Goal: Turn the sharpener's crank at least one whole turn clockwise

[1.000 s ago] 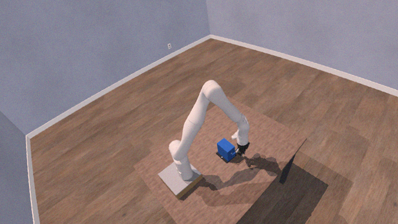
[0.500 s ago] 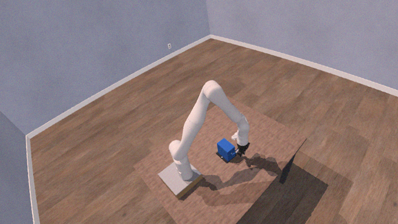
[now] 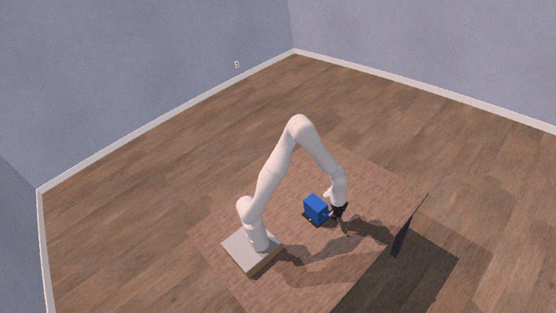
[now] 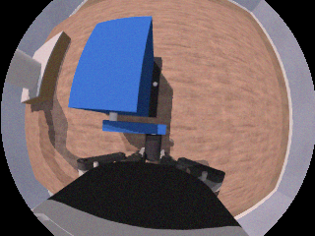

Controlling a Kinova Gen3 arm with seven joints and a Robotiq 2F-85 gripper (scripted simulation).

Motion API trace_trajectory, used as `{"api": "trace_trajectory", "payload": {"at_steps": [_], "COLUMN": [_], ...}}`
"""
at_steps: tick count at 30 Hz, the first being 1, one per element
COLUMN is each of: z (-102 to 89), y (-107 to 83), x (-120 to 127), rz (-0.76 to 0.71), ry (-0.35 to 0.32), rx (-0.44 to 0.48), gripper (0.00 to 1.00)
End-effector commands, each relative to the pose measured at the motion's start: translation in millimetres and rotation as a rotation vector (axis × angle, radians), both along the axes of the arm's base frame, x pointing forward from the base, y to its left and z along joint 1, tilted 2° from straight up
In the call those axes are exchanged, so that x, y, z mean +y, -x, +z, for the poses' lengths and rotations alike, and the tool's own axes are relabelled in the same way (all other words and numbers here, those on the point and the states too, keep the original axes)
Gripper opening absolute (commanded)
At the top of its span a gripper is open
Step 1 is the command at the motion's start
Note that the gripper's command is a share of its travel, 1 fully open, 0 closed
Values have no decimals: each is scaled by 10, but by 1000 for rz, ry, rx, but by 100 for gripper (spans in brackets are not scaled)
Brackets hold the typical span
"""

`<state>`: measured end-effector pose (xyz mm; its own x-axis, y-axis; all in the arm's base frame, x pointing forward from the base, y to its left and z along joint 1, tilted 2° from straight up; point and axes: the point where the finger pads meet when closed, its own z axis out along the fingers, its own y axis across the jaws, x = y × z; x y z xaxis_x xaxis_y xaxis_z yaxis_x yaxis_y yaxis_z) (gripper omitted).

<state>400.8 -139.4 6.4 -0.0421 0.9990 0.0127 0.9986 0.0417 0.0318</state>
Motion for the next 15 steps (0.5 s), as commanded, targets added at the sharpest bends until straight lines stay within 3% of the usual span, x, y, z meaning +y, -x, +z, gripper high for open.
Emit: {"api": "trace_trajectory", "payload": {"at_steps": [1, 15], "z": [-75, -272], "y": [35, 213], "x": [-3, -7], "rz": [-3, -3], "ry": [-2, -2], "rx": [5, 5], "gripper": [0, 0]}}
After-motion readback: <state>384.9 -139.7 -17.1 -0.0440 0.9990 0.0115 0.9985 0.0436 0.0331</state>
